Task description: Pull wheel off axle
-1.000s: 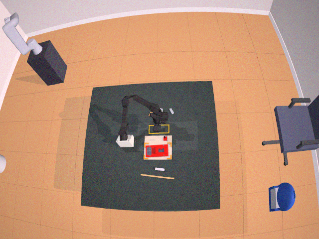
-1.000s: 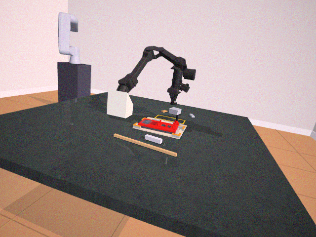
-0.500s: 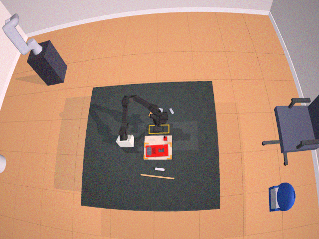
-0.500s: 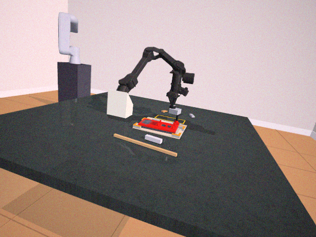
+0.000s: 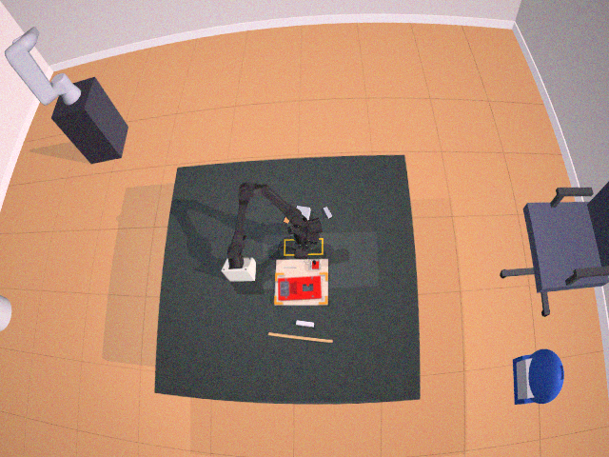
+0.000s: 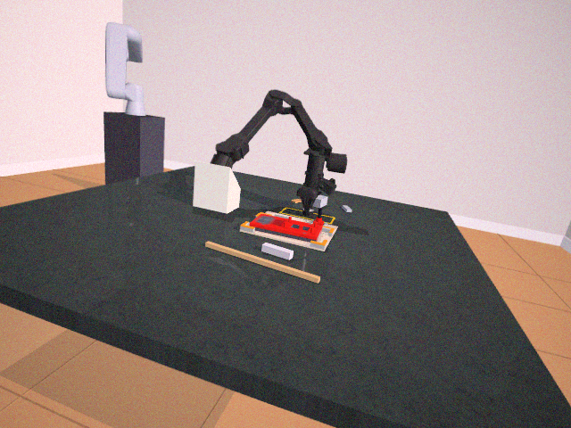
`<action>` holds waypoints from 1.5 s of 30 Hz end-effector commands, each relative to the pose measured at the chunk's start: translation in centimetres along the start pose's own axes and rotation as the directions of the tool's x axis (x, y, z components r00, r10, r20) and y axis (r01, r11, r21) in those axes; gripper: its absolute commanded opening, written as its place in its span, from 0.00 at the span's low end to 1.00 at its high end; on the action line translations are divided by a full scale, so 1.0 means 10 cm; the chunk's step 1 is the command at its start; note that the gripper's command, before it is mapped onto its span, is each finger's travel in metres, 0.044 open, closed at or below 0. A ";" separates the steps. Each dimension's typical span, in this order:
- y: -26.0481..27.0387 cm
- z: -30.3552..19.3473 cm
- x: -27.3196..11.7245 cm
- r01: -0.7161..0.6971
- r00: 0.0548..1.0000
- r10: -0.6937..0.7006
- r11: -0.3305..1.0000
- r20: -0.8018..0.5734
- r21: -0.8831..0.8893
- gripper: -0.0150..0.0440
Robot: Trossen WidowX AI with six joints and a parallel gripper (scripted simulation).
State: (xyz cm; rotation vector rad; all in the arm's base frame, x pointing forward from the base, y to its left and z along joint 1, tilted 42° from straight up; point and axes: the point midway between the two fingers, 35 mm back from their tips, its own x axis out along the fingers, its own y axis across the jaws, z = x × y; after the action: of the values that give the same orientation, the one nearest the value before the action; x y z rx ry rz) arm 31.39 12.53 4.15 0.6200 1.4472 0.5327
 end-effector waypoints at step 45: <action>-0.39 -0.83 -1.02 0.009 1.000 -0.009 1.000 0.002 0.012 1.00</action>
State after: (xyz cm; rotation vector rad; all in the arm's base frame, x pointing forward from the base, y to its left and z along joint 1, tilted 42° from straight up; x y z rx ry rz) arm 22.86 3.43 8.94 0.6252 1.4476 0.5151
